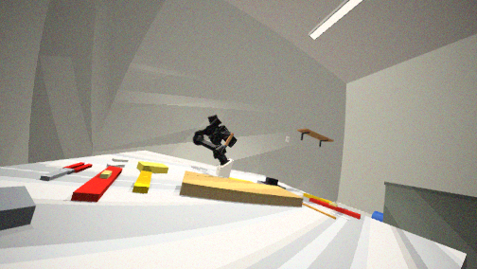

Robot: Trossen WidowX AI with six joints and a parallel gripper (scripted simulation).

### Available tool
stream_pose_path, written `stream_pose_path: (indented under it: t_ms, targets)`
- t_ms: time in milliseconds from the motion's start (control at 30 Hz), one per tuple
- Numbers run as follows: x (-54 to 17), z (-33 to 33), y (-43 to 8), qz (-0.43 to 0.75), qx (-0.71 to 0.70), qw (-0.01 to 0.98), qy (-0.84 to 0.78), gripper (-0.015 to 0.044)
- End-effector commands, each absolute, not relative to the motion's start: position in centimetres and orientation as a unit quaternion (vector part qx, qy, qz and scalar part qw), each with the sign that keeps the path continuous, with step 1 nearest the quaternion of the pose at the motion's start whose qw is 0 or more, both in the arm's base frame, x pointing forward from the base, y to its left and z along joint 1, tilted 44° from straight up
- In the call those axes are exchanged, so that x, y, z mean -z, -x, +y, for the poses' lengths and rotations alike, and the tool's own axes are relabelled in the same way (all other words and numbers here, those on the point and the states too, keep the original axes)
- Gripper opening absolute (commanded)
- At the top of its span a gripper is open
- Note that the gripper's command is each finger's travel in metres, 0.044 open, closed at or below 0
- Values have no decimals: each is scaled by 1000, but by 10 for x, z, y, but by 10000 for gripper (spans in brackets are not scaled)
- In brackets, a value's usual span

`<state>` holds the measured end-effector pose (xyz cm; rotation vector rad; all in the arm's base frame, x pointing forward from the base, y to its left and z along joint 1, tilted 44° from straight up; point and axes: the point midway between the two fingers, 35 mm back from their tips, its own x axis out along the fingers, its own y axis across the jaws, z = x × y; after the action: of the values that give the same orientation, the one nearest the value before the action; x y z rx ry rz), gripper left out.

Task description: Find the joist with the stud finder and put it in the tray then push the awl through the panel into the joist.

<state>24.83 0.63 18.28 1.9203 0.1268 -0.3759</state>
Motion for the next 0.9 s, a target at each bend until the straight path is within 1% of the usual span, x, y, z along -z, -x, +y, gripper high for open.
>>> stream_pose_path:
  t_ms: [0,867]
  targets:
    - [-184,12,-255,80,168,560,-807,0]
    - [-164,45,-303,241,246,550,-761,0]
